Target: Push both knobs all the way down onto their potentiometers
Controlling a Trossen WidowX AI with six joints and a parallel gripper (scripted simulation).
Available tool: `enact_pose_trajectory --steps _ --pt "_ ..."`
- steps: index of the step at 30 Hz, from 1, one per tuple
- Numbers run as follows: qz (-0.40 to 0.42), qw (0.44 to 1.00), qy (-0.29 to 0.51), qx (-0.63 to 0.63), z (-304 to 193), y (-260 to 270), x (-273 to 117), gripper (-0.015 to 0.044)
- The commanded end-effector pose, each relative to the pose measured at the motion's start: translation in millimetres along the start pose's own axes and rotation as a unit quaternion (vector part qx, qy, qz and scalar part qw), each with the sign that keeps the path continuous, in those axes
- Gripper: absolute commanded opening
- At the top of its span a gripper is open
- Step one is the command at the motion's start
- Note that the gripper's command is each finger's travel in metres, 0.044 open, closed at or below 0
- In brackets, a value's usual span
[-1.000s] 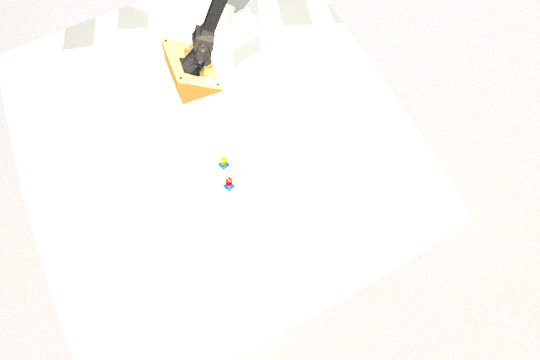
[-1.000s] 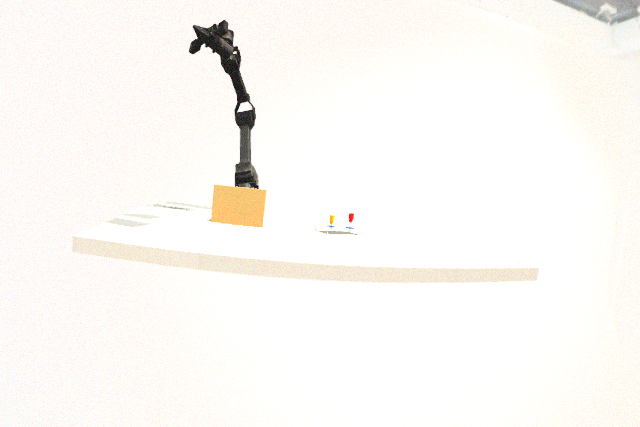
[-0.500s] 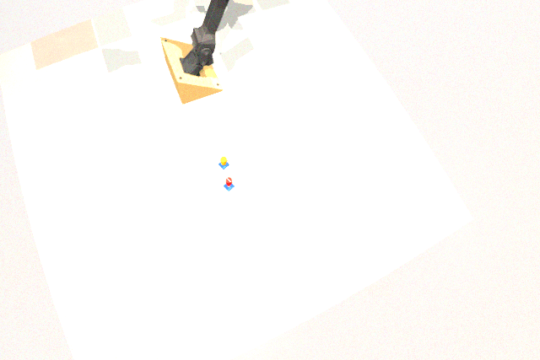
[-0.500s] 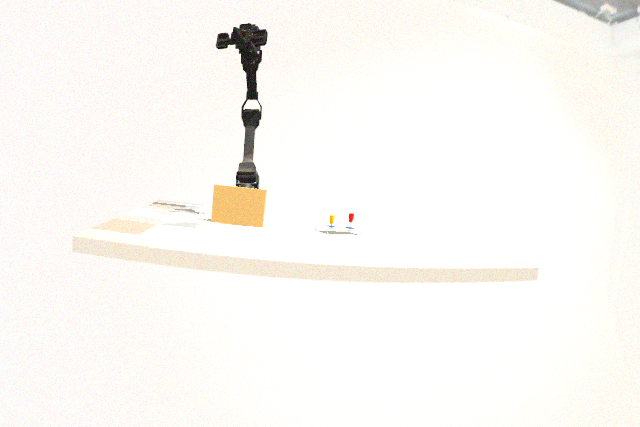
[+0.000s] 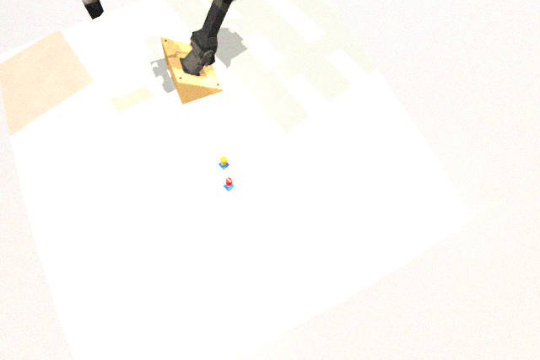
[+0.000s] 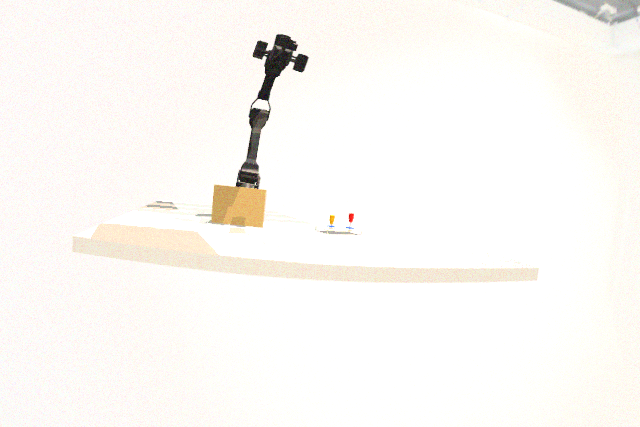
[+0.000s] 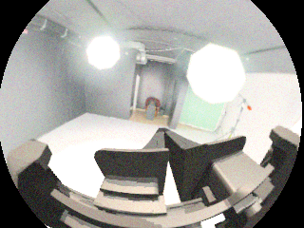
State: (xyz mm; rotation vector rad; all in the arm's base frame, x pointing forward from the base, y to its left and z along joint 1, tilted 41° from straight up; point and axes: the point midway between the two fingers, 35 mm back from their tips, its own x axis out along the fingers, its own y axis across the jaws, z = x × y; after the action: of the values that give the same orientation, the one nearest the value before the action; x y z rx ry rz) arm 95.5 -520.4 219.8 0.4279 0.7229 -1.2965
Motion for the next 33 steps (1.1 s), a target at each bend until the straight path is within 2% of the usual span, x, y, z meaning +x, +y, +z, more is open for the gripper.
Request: enact_pose_trajectory --steps 1,17,33 --pt "0.053 0.997 0.033 -0.036 -18.9 46.1 6.6 0.0" --pt "0.244 0.941 0.163 -0.17 -114.9 211.5 -9.7 0.0" --pt "0.396 0.815 0.304 -0.294 -242.3 327.6 -83.3 0.0"
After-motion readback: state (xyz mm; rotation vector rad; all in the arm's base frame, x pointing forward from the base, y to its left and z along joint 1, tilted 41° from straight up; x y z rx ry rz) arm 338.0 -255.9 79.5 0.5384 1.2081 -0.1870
